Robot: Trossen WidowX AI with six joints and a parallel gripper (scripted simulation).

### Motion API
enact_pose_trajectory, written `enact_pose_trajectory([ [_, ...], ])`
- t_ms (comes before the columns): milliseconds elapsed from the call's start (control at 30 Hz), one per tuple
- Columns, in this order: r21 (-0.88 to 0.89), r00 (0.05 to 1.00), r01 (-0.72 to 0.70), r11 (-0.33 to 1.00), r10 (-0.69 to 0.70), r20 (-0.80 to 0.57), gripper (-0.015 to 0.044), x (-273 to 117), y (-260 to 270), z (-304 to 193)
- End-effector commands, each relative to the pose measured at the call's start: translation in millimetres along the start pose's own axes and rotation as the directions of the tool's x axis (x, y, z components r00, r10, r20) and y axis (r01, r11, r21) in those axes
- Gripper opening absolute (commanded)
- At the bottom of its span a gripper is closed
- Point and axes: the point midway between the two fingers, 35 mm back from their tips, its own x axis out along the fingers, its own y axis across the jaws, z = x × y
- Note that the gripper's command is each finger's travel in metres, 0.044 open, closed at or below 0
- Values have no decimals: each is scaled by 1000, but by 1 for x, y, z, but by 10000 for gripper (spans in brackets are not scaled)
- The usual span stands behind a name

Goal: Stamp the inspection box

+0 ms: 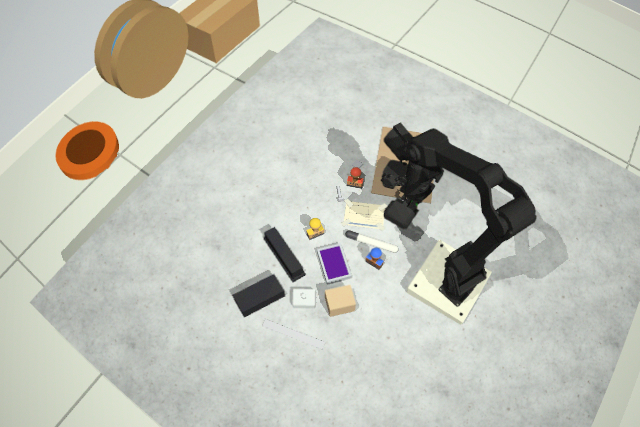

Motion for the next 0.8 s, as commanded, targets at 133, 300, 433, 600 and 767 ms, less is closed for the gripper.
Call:
enact_pose_trajectory([
  [133,4,1000,2,1000,-2,6,0,-6,0,0],
  [300,4,1000,2,1000,-2,6,0,-8,0,0],
  [433,4,1000,2,1000,-2,6,0,-10,0,0],
  [600,4,1000,2,1000,-2,6,0,-13,1,-1],
  [767,4,1000,2,1000,-2,6,0,-15,1,-1],
])
